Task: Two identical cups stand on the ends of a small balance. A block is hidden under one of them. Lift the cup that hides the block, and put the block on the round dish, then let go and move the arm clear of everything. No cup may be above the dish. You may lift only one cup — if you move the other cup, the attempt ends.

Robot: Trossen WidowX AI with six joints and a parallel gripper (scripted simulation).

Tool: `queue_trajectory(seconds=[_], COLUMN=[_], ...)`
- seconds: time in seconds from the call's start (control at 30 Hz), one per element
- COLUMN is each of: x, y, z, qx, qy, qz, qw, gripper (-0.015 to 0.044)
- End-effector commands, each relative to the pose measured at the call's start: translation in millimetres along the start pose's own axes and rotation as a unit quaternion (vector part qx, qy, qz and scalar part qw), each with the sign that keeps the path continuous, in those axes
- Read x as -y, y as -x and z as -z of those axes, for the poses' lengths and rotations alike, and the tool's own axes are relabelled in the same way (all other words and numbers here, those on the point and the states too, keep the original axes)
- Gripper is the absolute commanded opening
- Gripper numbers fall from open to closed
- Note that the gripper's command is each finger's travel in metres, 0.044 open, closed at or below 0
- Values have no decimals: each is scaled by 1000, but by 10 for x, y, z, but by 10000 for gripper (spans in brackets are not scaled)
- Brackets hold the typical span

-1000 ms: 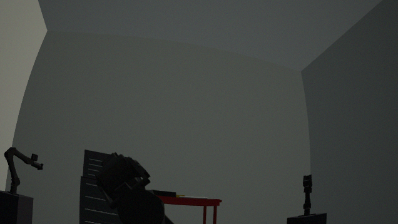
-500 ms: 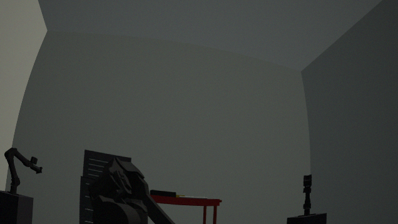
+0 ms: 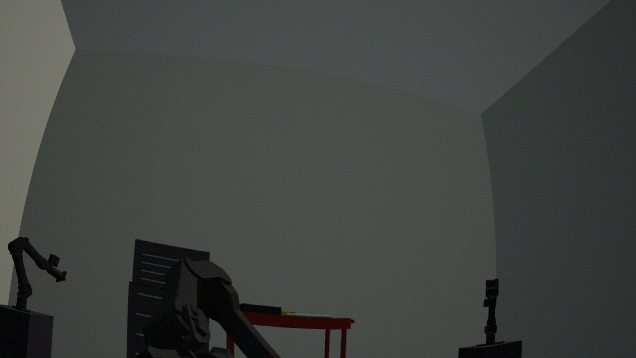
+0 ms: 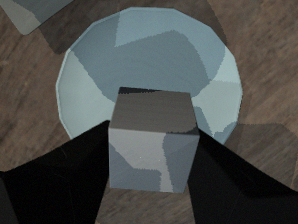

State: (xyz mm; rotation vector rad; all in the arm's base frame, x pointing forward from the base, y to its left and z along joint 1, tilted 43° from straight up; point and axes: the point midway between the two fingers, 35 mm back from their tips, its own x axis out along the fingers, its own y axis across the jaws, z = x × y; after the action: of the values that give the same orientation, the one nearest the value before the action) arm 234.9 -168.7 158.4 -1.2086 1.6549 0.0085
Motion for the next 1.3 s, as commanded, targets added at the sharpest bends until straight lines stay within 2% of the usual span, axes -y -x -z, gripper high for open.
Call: queue_trajectory(seconds=[0.0, 0.37, 0.93, 1.07, 1.27], x=[-12, -13, 2, -10, -11], y=[-59, -212, -71, 381, 425], z=[-10, -9, -10, -12, -11], qx=[2, 2, 1, 3, 3], qy=[2, 2, 0, 2, 3], qz=[-2, -2, -1, -3, -3], qw=[1000, 1000, 1000, 1000, 1000], gripper=[0, 0, 440, 440, 440])
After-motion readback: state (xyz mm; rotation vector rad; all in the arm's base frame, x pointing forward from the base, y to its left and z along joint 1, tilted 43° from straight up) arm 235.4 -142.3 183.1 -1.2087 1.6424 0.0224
